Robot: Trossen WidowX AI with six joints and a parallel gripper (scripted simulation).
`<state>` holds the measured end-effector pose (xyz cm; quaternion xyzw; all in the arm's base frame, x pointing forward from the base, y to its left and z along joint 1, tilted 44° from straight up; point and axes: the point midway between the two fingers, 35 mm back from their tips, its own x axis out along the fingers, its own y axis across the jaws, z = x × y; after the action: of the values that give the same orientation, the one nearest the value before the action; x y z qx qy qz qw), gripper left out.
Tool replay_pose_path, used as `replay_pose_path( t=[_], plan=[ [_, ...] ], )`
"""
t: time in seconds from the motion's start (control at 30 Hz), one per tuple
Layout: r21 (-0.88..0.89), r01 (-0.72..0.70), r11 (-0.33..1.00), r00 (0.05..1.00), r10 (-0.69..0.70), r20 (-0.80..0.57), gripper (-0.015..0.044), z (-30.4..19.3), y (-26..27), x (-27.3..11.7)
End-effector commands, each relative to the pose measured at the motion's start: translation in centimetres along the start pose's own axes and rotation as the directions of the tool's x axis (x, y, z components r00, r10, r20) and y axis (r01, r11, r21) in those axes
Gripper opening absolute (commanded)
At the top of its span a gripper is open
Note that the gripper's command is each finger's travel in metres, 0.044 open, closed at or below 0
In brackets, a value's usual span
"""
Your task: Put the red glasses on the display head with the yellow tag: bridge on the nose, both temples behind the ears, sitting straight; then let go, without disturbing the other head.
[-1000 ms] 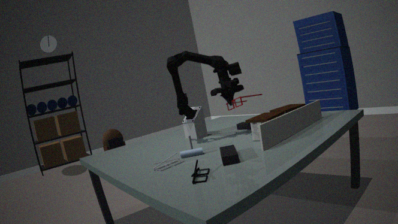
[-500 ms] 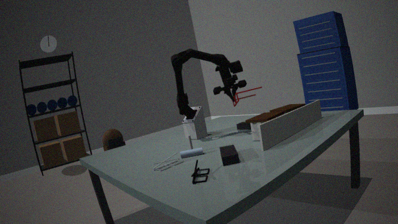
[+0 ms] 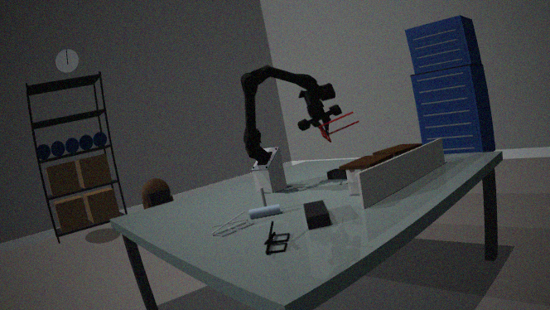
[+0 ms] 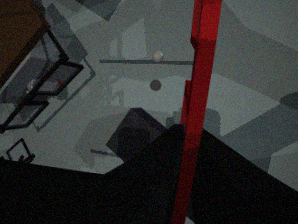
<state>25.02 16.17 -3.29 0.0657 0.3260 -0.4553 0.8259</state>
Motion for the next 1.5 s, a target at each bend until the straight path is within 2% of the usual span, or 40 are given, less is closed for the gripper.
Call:
replay_pose_path(
  t=[0.0, 0.4, 0.8, 0.93, 0.97, 1.47],
  plan=[
    [0.103, -0.023, 0.994, 1.0, 0.021, 0.02, 0.0, -0.9, 0.3, -0.5],
    [0.409, -0.108, 0.906, 0.994, 0.089, 0.065, 0.0, -4.0, 0.5, -2.2],
    [0.671, -0.192, 0.717, 0.981, 0.162, 0.107, 0.0, -7.1, 0.3, -3.7],
    [0.699, -0.2, 0.687, 0.979, 0.171, 0.112, 0.0, -7.5, 0.3, -3.9],
    [0.669, -0.189, 0.719, 0.981, 0.162, 0.103, 0.0008, -7.3, 0.2, -3.7],
    [0.669, -0.189, 0.719, 0.981, 0.162, 0.103, 0.0, -7.3, 0.2, -3.7]
  ],
)
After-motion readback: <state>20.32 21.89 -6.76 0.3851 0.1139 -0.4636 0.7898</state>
